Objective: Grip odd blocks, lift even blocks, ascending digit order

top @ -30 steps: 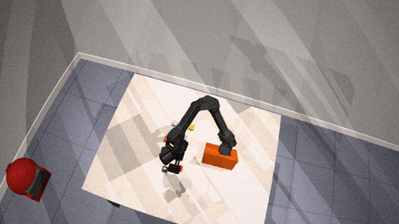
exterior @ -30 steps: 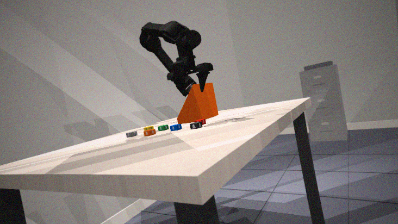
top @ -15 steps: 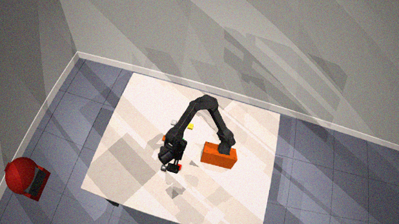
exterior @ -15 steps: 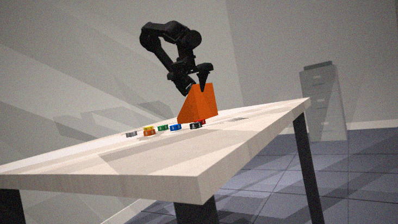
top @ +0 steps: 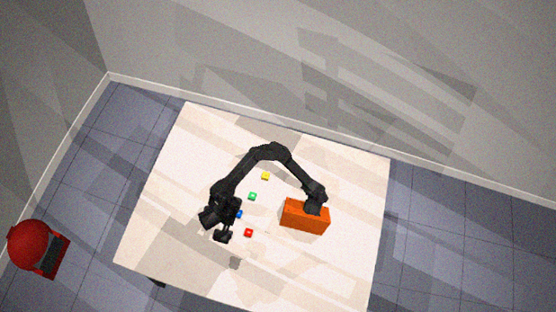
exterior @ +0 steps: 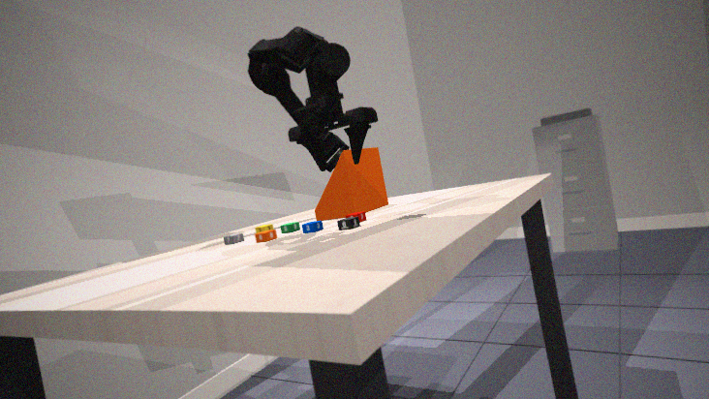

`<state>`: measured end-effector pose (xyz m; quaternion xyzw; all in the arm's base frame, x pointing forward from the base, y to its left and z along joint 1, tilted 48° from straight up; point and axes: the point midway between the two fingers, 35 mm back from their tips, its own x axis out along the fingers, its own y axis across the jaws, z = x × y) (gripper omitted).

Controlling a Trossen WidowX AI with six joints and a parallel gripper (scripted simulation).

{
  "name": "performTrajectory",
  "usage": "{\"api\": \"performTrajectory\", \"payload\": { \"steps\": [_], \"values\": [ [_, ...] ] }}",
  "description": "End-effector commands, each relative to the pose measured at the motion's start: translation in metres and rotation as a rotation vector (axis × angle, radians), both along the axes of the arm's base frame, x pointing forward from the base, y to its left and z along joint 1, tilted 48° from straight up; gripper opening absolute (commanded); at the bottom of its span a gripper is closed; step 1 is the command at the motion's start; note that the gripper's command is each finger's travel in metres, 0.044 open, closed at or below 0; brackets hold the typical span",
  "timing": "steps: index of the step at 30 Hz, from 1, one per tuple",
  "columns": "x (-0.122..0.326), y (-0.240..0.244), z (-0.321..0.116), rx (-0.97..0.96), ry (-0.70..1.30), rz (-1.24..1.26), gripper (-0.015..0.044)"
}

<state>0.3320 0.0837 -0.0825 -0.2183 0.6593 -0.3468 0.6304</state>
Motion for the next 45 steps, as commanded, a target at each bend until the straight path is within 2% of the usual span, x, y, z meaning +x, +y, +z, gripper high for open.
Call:
{"api": "performTrajectory", "payload": {
  "steps": [1,14,19,26,45],
  "values": [
    [0.003,0.001,0.001,-0.002,-0.002,0.008,0.0400],
    [0.004,-0.001,0.003,-0.001,-0.002,0.008,0.0400],
    [0.023,-0.055,0.064,0.008,-0.002,0.013,0.0400],
    [0.018,-0.130,0.139,-0.010,0.001,0.008,0.0400],
    [0.017,-0.133,0.142,-0.012,0.001,0.008,0.0400]
  ]
}}
